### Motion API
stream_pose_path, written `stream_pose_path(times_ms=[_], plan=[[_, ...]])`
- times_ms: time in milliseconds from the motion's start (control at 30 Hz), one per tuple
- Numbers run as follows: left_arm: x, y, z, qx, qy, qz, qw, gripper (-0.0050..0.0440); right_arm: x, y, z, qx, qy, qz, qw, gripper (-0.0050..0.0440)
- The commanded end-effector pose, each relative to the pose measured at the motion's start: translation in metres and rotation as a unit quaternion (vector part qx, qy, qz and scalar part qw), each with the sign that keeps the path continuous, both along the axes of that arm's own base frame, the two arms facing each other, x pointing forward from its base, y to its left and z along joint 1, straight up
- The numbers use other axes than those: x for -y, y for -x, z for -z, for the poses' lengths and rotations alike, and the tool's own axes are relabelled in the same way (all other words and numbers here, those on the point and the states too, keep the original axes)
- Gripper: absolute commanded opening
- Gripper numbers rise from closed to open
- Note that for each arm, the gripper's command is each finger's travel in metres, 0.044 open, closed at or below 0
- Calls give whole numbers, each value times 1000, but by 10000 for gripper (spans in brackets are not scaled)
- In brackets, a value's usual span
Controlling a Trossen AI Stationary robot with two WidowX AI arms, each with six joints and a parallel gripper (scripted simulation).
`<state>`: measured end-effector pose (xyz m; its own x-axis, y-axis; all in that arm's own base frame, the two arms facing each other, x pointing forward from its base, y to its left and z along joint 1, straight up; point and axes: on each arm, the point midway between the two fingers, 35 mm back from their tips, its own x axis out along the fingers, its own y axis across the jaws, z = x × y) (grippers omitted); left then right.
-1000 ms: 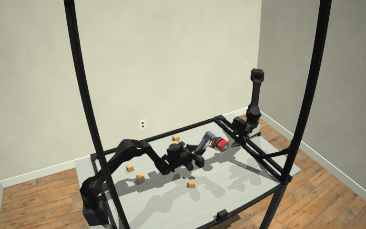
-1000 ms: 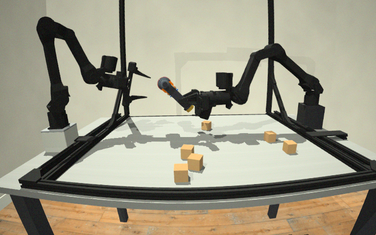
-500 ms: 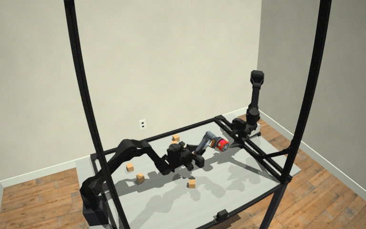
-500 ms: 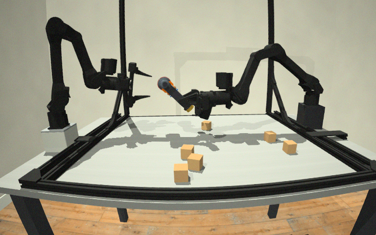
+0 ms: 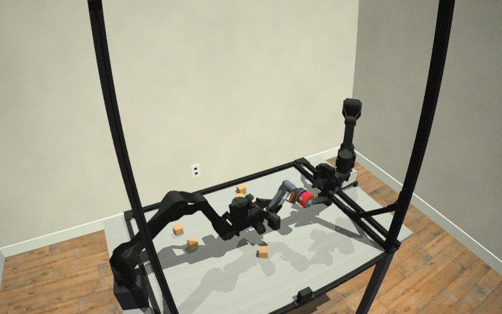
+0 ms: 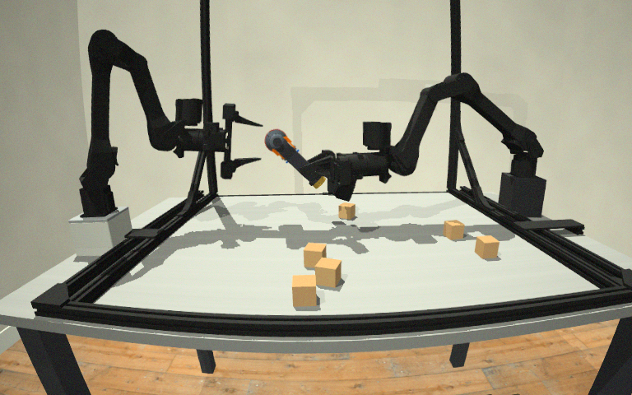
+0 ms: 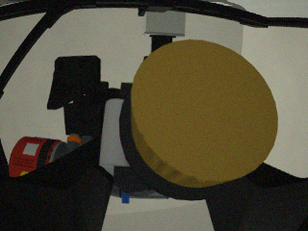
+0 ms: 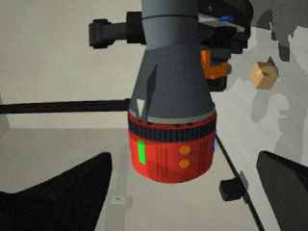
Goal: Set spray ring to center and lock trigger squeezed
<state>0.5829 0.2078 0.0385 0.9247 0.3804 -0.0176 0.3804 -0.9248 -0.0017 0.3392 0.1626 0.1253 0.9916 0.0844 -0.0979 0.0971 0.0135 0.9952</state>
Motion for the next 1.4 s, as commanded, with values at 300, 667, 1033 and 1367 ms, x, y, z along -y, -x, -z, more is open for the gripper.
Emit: stream_pose_path(times_ms=[300, 667, 1033, 1367], plan=[[-1, -1, -6, 8, -3, -1, 1000, 0, -3, -21, -1, 7, -1, -1, 1000, 400], [-1, -1, -6, 8, -3, -1, 1000, 0, -5, -36, -2, 10, -3, -1, 1000, 400], [-1, -1, -6, 8, -3, -1, 1000, 0, -6, -54, -2, 13, -4, -1, 1000, 400], [-1, -1, -6, 8, -3, -1, 1000, 0, -6, -68, -2, 16, -5, -1, 1000, 400]])
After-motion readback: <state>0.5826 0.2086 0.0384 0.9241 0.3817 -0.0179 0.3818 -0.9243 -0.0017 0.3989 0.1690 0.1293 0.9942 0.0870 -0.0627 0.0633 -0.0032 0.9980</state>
